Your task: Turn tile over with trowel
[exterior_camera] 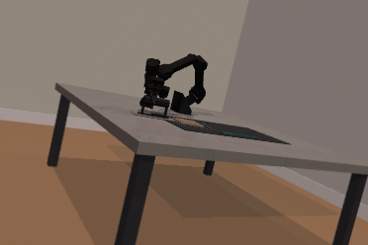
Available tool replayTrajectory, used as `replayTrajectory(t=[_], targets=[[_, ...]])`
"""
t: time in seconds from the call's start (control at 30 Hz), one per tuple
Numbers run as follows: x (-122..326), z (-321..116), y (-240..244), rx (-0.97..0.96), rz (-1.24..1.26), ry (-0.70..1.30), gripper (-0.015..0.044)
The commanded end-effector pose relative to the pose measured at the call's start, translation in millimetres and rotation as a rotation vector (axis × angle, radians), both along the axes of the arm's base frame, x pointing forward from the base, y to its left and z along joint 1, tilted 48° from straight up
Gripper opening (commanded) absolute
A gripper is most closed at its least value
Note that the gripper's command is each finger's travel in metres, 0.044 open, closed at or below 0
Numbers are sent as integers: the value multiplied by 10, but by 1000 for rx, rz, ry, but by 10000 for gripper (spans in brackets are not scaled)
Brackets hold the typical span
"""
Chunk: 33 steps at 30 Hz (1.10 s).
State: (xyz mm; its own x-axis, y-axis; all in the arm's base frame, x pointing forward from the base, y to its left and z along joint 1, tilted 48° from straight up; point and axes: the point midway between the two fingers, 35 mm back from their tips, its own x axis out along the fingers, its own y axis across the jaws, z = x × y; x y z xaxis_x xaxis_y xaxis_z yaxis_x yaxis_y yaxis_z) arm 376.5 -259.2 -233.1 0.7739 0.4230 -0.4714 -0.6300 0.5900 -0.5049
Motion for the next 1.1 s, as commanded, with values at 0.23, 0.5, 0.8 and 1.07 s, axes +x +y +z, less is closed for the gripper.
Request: replayTrajectory(t=[0.23,0.5,0.8,1.07], targets=[[11,54,69,-5,-3,-4,0],[17,141,159,-4,-3,-4,0],[18,148,162,-4,-3,-4,0],[12,151,-64,-7,-3,-3,0]])
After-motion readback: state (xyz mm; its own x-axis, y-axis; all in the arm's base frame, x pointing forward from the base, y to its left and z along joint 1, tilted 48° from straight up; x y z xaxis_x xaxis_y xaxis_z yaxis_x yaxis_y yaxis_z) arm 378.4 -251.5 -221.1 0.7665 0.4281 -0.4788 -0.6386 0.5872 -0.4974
